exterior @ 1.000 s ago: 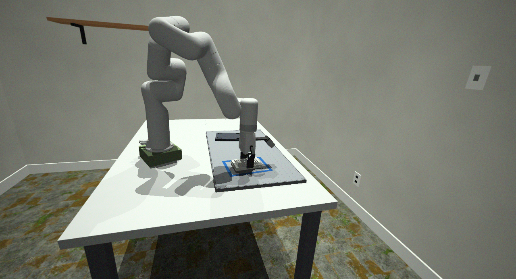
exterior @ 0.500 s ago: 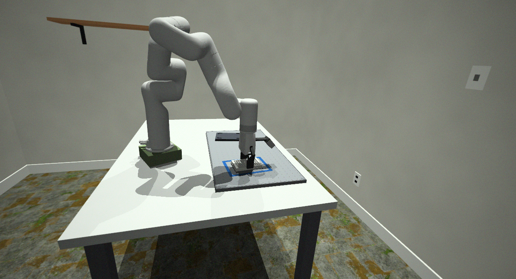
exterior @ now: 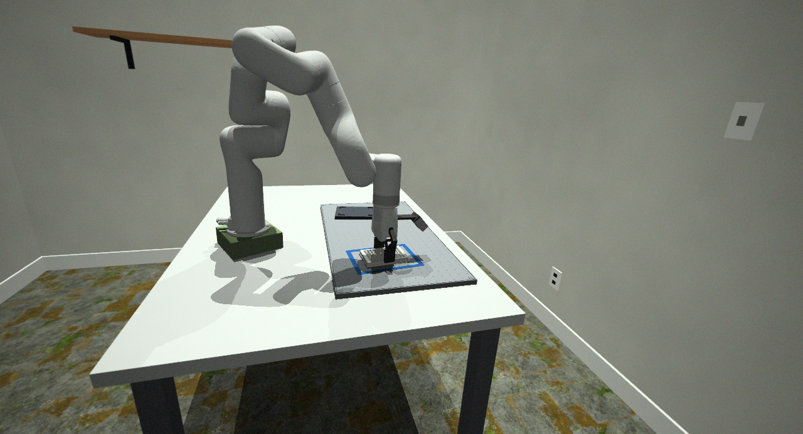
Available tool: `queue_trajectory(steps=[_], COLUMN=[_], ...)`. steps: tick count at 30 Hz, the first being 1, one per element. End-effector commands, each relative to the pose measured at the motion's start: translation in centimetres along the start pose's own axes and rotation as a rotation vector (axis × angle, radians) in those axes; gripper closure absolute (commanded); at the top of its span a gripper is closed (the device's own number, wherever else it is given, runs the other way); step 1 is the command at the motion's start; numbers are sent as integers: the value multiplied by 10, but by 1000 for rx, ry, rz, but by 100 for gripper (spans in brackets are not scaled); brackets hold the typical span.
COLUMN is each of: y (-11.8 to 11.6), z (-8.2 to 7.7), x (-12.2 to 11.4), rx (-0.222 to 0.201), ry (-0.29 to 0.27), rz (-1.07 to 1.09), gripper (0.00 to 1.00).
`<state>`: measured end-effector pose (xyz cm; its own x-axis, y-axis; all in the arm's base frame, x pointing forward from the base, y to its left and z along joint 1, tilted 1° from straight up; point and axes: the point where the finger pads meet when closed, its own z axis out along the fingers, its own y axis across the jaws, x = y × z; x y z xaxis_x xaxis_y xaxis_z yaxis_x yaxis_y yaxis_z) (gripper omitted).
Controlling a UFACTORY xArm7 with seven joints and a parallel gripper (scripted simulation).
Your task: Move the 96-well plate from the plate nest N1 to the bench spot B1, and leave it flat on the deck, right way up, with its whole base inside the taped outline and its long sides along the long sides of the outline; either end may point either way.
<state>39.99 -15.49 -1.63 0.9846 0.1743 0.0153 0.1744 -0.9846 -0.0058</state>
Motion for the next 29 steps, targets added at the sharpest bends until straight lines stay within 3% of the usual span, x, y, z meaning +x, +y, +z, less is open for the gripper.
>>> queue_trajectory(steps=[1,23,29], y=[1,1,1], z=[-1,-1,-12], x=[1,1,1], rx=[-2,-2,-2], ry=[3,3,3], rz=[0,0,0], gripper=[0,0,0])
